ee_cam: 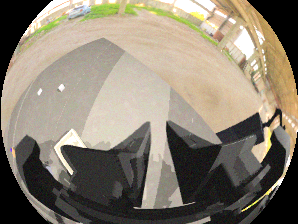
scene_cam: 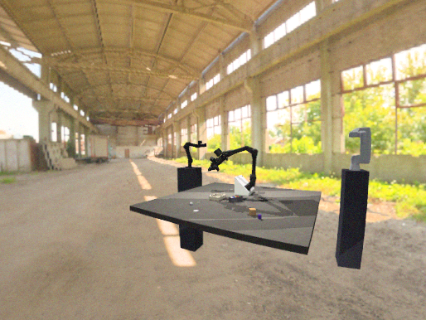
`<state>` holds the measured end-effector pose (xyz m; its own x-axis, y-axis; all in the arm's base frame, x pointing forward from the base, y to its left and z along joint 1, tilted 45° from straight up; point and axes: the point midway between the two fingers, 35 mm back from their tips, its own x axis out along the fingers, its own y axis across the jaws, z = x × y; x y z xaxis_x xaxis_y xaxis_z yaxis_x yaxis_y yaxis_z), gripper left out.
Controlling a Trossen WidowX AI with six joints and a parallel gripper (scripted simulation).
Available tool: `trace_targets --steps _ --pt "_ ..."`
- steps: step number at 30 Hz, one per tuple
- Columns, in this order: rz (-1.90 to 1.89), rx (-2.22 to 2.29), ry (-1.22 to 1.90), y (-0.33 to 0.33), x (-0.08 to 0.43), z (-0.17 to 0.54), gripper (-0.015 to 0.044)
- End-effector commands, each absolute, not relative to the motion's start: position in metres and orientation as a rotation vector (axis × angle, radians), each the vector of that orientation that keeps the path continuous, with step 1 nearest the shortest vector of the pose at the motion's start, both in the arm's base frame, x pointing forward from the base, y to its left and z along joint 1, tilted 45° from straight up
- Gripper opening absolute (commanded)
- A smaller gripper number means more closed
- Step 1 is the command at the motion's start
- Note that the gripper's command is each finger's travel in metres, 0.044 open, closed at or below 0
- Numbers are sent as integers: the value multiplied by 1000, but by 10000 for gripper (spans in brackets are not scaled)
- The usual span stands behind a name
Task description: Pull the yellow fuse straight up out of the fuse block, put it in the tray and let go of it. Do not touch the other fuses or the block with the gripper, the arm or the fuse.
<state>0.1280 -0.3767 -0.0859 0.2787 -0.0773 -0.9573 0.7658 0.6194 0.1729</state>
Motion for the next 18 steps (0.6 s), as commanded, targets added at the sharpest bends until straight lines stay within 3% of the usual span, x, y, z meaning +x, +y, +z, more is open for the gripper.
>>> trace_targets --steps 1,9,18 --pt "-325 570 1227 -331 178 -74 74" --pt "352 234 1243 -214 252 -38 74" --pt "1077 -98 1046 -72 276 14 74"
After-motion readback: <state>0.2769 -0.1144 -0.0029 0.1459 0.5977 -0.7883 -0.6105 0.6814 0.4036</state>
